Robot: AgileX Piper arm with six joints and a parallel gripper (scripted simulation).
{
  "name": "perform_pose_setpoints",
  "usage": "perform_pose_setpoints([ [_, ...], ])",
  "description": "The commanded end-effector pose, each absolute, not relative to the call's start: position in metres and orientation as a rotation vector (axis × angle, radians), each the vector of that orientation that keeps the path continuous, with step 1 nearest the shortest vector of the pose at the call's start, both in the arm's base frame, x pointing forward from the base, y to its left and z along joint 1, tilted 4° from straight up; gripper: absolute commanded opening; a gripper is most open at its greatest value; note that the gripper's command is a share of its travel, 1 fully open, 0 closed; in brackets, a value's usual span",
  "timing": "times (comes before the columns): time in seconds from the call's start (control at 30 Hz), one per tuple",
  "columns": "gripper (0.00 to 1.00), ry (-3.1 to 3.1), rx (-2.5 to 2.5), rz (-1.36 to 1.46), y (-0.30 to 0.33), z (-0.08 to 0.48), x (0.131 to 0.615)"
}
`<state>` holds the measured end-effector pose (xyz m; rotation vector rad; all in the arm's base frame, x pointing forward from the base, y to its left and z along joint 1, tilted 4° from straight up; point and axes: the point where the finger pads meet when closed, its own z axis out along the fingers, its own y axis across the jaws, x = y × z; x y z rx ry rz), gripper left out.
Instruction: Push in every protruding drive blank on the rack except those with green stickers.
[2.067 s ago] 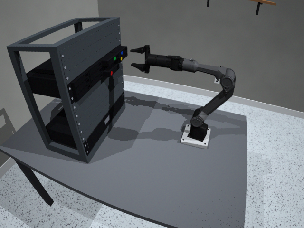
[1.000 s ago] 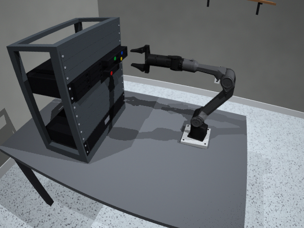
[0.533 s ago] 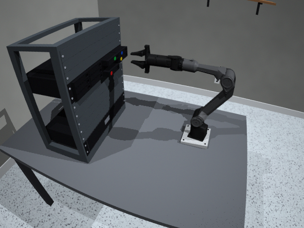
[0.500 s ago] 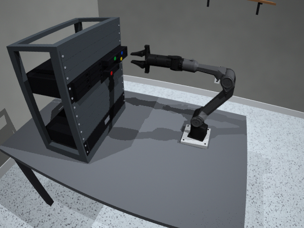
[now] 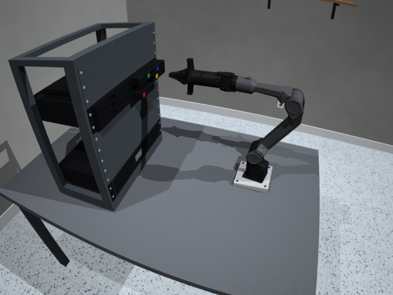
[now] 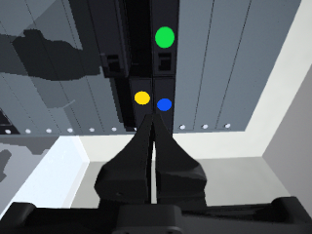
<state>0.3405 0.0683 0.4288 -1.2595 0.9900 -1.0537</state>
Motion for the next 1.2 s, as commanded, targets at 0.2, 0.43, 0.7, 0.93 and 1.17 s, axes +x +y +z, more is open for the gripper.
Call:
perform_pose_setpoints([
  [0.2, 0.0, 0.992, -1.262, -1.052, 0.068, 0.427, 0.341],
  [0.43, 0.0, 0.992, -1.26, -1.049, 0.069, 0.428, 0.341],
  [0.7, 0.0, 0.995, -1.249, -1.026, 0.072, 0.428, 0.34],
  [0.93, 0.0, 1.0, -1.227, -0.98, 0.077, 0.428, 0.338],
  [1.17, 0.0, 1.006, -1.201, -0.928, 0.083, 0.429, 0.336],
])
